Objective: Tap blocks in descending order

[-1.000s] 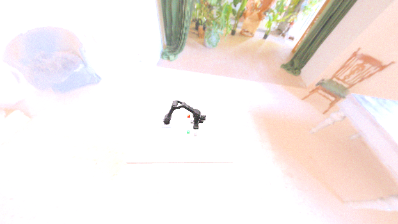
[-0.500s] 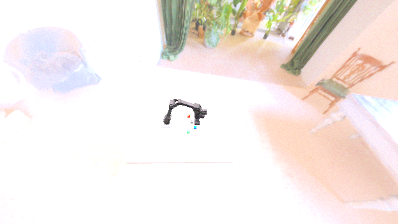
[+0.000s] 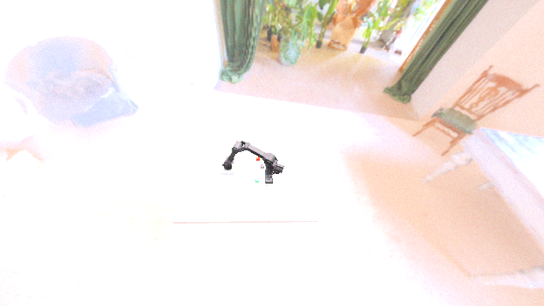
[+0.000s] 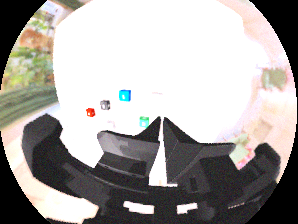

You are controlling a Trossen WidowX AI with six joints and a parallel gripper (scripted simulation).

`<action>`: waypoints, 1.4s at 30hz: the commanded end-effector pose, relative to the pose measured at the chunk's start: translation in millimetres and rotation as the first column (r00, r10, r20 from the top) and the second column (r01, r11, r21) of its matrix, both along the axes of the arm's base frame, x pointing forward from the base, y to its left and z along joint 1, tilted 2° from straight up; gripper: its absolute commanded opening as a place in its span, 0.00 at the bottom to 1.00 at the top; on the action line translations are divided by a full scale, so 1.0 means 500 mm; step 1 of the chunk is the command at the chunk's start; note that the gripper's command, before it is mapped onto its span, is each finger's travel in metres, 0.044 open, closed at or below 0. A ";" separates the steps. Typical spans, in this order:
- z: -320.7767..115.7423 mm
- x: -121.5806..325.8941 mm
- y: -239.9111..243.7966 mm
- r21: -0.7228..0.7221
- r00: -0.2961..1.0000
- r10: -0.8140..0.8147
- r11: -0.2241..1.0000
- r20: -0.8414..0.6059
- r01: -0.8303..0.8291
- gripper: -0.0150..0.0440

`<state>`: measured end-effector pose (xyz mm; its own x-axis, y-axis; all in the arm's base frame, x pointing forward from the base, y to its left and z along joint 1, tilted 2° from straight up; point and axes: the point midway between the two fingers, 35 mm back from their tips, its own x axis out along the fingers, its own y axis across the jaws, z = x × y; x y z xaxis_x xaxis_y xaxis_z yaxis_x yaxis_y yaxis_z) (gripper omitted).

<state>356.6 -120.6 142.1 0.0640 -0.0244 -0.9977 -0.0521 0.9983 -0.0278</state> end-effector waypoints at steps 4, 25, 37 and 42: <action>-0.115 0.015 -0.001 0.003 1.000 0.018 1.000 -0.003 -0.018 0.29; -0.206 0.016 -0.002 0.003 1.000 0.018 1.000 -0.003 -0.018 0.29; -0.223 0.017 -0.002 0.003 1.000 0.018 1.000 -0.003 -0.018 0.29; -0.163 0.013 -0.001 0.003 1.000 0.018 1.000 -0.003 -0.018 0.29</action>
